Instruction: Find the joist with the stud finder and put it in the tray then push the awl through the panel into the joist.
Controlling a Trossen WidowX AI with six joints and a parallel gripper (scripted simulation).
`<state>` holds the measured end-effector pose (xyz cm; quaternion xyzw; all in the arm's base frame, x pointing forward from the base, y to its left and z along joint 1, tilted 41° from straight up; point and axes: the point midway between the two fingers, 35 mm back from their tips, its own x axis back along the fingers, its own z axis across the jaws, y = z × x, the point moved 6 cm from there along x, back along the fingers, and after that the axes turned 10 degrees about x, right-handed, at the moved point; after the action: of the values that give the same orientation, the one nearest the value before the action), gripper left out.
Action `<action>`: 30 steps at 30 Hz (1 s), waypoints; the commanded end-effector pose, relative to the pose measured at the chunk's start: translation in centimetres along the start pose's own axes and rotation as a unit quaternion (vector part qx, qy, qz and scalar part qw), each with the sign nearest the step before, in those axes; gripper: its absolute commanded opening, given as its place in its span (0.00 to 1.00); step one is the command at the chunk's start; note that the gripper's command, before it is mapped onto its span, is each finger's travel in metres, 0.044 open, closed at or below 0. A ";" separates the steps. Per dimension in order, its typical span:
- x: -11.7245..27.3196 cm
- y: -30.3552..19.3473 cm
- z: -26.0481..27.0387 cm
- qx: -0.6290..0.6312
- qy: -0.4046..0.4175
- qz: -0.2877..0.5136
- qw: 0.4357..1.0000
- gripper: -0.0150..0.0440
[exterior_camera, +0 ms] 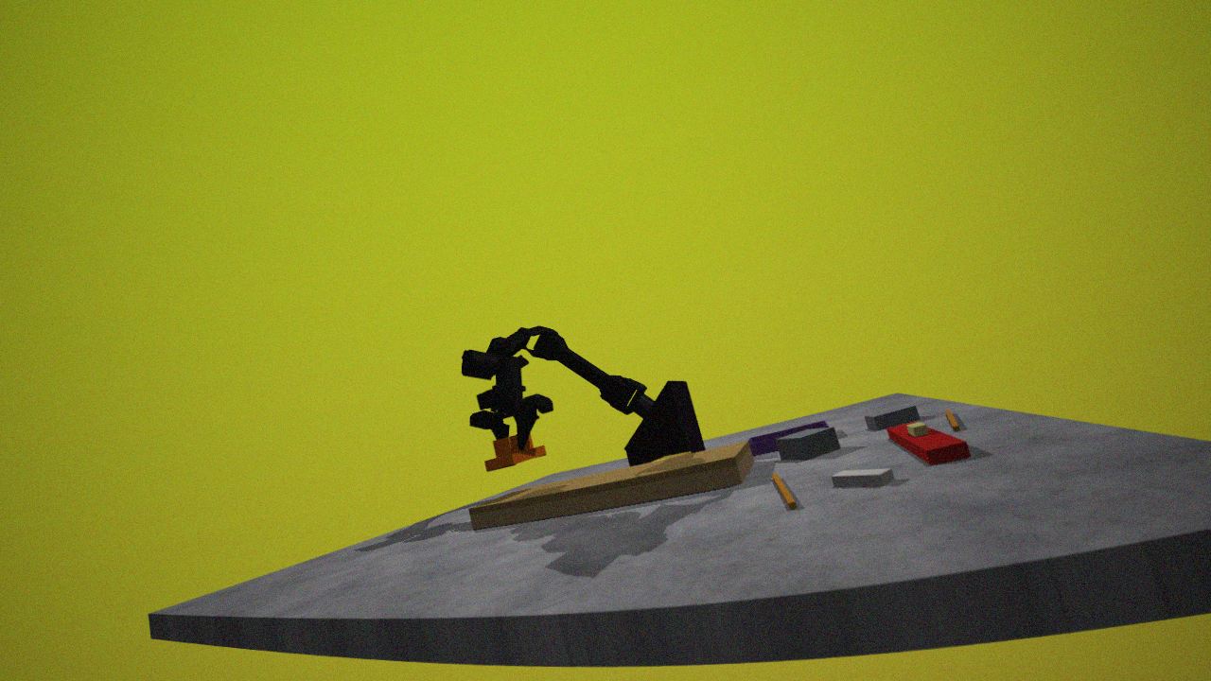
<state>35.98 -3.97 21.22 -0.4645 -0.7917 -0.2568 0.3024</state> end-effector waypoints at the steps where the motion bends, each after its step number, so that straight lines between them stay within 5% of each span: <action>1: 2.7 0.5 -0.3 -0.004 -0.004 -0.007 1.000 0.25; 10: 3.6 1.7 1.4 0.023 0.010 -0.014 1.000 0.25; 30: 4.2 6.9 18.8 0.243 0.115 -0.060 0.961 0.25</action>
<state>36.49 12.39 13.49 -0.3188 -0.8158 -0.1436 0.4607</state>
